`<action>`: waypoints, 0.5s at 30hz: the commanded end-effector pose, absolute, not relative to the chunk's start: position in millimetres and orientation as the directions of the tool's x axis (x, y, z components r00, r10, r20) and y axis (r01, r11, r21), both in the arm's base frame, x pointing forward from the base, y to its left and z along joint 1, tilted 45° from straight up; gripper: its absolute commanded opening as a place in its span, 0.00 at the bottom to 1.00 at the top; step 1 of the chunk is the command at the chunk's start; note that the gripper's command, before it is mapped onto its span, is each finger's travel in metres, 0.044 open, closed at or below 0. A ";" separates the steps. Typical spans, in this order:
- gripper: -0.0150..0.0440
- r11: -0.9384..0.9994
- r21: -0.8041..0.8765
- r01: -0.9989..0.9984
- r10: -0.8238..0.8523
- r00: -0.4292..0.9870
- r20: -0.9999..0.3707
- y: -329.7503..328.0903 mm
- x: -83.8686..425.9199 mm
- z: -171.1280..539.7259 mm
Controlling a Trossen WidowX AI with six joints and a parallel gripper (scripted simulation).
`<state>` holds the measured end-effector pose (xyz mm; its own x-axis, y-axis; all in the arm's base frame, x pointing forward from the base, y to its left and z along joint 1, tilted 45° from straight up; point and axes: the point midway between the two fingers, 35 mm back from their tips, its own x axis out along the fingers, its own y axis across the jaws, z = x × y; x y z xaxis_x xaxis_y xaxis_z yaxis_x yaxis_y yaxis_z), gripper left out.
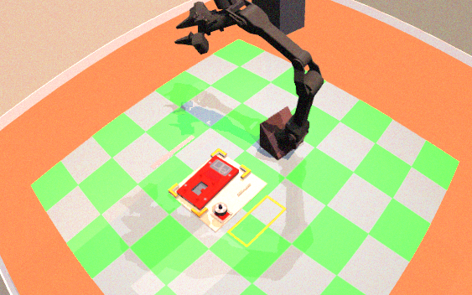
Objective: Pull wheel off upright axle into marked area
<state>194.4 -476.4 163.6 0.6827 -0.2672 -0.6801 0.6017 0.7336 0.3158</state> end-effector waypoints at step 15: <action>0.76 0.813 0.531 0.238 0.332 0.559 -0.760 -258.3 350.4 130.9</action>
<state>334.8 -303.9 132.8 0.6103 0.2337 -0.7570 0.2889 0.8240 0.4873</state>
